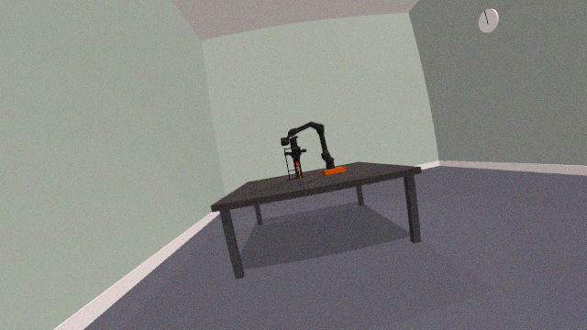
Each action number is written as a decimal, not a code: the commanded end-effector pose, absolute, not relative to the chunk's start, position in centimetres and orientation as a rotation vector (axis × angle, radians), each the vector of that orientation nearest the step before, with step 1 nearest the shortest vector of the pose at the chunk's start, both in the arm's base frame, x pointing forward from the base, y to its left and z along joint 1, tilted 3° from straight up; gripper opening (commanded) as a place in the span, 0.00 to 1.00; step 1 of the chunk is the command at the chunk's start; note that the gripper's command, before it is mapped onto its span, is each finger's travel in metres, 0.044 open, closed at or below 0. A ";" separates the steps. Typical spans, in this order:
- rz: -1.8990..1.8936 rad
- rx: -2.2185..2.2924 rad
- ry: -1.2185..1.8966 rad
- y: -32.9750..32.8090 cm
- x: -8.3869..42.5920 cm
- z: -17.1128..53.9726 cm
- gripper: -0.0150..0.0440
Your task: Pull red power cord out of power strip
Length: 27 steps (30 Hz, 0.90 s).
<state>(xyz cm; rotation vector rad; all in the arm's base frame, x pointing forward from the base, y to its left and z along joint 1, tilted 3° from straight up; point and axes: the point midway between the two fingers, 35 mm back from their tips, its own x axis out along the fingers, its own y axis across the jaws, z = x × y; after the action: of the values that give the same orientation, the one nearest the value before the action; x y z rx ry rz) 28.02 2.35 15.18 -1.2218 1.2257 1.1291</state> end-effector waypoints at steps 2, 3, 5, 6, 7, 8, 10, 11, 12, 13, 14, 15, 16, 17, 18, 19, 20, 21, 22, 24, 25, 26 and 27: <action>1.125 -1.228 1.227 1.5 28.0 15.3 0.53; 1.125 -1.229 1.227 1.3 28.0 15.3 0.53; 1.125 -1.229 1.227 1.0 28.0 15.4 0.53; 1.125 -1.229 1.227 0.9 27.9 15.4 0.53; 1.125 -1.229 1.227 0.7 27.9 15.4 0.53; 1.124 -1.229 1.228 0.5 27.9 15.4 0.53; 1.124 -1.229 1.228 0.2 27.9 15.4 0.53; 1.124 -1.229 1.228 0.0 27.9 15.4 0.53; 1.124 -1.230 1.228 -0.1 27.8 15.4 0.53; 1.124 -1.230 1.228 -0.3 27.8 15.4 0.53; 1.124 -1.230 1.228 -0.4 27.8 15.4 0.53; 1.124 -1.230 1.228 -0.6 27.8 15.4 0.53; 1.124 -1.230 1.229 -0.8 27.7 15.4 0.53; 1.124 -1.230 1.229 -0.9 27.7 15.4 0.53; 1.124 -1.230 1.229 -1.1 27.7 15.4 0.53; 1.124 -1.230 1.229 -1.2 27.7 15.4 0.53; 1.124 -1.230 1.229 -1.3 27.6 15.4 0.53; 1.124 -1.230 1.229 -1.3 27.6 15.4 0.53; 1.124 -1.230 1.229 -1.3 27.6 15.4 0.53; 1.124 -1.230 1.229 -1.3 27.6 15.3 0.53; 1.124 -1.230 1.229 -1.3 27.6 15.2 0.53; 1.124 -1.230 1.229 -1.3 27.7 15.1 0.53; 1.124 -1.230 1.229 -1.3 27.7 15.0 0.53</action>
<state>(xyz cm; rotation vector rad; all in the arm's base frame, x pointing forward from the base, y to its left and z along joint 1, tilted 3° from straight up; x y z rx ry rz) 27.79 -1.24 15.36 -1.2272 1.2245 1.1202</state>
